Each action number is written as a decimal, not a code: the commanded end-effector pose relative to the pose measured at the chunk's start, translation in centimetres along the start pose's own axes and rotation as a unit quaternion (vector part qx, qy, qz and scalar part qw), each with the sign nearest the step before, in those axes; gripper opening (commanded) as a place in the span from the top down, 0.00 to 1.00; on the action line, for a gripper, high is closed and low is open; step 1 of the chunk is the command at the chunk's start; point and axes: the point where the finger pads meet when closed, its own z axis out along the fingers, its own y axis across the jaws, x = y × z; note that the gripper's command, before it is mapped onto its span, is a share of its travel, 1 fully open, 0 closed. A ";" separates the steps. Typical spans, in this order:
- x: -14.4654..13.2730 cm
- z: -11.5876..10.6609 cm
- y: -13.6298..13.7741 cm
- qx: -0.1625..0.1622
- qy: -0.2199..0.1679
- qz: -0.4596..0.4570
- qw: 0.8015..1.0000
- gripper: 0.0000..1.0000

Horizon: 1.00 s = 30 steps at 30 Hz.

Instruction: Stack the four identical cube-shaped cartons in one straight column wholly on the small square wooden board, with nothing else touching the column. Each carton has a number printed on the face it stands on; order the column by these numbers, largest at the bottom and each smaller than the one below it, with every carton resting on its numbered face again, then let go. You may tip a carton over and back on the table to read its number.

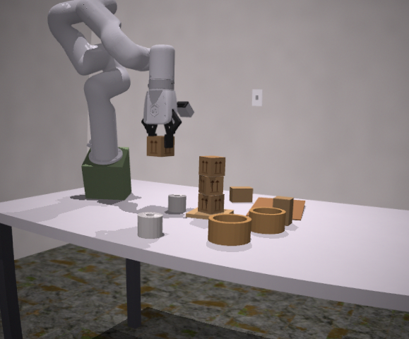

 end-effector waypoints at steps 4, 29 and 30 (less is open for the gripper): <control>-0.3 -2.4 -0.4 0.008 -0.003 0.001 1.000 1.00; 15.0 -1.1 8.1 0.009 -0.002 0.000 1.000 1.00; 15.0 -1.1 8.1 0.009 -0.002 0.000 1.000 1.00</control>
